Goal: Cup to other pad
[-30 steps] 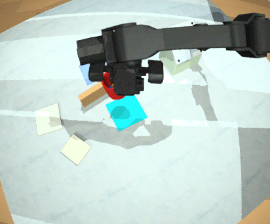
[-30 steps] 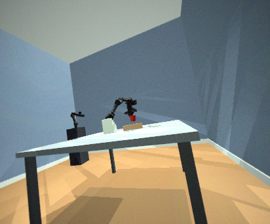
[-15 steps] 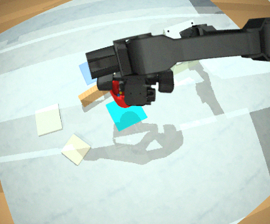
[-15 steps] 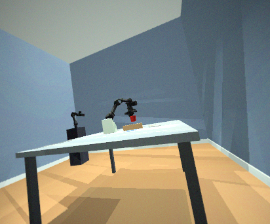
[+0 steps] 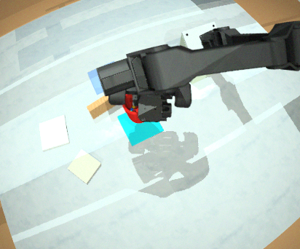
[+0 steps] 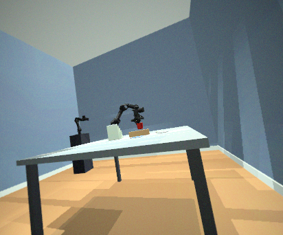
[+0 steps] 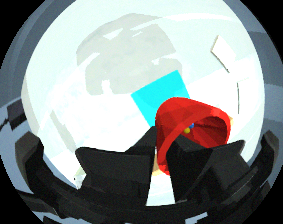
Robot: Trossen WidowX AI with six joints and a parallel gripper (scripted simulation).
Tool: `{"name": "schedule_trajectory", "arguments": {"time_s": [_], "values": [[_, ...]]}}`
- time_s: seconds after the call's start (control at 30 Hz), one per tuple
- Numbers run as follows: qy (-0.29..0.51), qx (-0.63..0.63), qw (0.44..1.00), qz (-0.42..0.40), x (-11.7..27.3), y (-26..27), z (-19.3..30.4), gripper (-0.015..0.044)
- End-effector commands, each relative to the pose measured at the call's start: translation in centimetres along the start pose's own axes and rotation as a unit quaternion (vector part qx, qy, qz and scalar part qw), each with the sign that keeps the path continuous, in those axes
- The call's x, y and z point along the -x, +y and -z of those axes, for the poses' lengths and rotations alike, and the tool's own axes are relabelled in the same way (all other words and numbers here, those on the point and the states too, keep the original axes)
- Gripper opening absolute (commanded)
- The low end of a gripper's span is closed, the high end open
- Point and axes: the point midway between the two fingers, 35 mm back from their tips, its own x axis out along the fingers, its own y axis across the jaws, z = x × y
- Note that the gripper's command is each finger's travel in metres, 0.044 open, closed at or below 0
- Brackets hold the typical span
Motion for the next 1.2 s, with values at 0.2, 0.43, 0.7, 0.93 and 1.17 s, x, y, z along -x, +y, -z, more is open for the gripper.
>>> {"name": "schedule_trajectory", "arguments": {"time_s": [0.2, 0.43, 0.7, 0.93, 1.17], "values": [[0.000, -0.004, 1.000, -0.004, -1.6, 0.2, 0.1, 0.0000], [0.000, -0.004, 1.000, -0.004, -2.6, 0.2, 0.0, 0.0000], [0.000, -0.004, 1.000, -0.004, -3.8, 0.2, 0.0, 0.0000], [0.000, -0.004, 1.000, -0.005, -4.8, 0.3, 0.0, 0.0000], [-0.001, -0.004, 1.000, -0.005, -5.8, 0.4, 0.0, 0.0000]]}}
